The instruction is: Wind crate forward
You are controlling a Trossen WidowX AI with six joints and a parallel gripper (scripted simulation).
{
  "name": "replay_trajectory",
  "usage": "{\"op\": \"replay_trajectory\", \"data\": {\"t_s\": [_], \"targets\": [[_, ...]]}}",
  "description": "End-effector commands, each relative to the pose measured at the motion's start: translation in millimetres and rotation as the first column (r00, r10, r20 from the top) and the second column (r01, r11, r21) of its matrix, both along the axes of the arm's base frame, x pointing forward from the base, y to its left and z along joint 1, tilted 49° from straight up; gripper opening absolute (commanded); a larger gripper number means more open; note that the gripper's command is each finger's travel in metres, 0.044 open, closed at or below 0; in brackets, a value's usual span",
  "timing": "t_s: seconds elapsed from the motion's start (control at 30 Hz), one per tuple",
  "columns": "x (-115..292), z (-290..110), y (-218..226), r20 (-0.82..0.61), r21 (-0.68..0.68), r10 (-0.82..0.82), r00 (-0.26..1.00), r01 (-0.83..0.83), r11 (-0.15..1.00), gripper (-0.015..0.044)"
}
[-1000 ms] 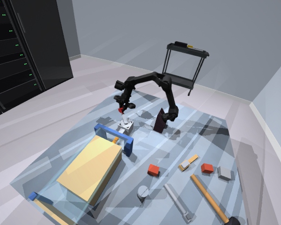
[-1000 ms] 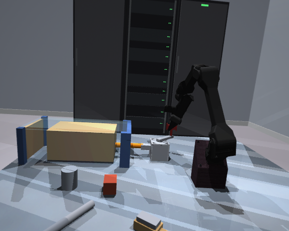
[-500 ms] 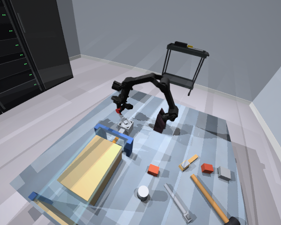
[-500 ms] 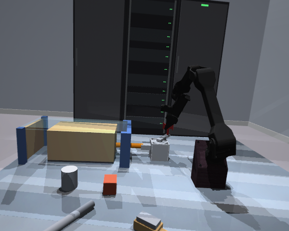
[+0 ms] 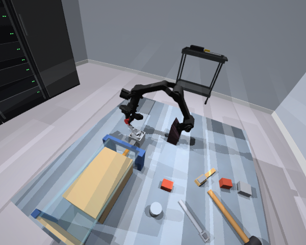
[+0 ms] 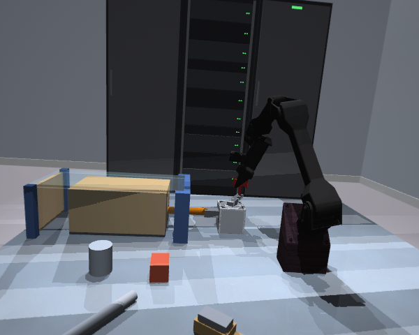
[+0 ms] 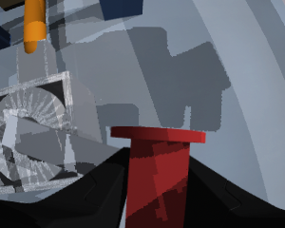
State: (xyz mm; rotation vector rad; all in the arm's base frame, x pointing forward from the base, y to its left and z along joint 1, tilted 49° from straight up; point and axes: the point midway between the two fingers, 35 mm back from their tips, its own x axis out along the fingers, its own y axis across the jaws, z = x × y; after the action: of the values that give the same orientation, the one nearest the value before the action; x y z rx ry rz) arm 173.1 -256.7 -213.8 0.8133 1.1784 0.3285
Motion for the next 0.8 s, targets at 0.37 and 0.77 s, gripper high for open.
{"op": "replay_trajectory", "data": {"t_s": [0.37, 0.77], "targets": [[28, -5, -1, 0.025, -0.005, 0.002, 1.0, -0.002, 1.0, 0.0], [43, -5, 0, 0.027, -0.004, 0.002, 1.0, -0.002, 1.0, 0.0]]}}
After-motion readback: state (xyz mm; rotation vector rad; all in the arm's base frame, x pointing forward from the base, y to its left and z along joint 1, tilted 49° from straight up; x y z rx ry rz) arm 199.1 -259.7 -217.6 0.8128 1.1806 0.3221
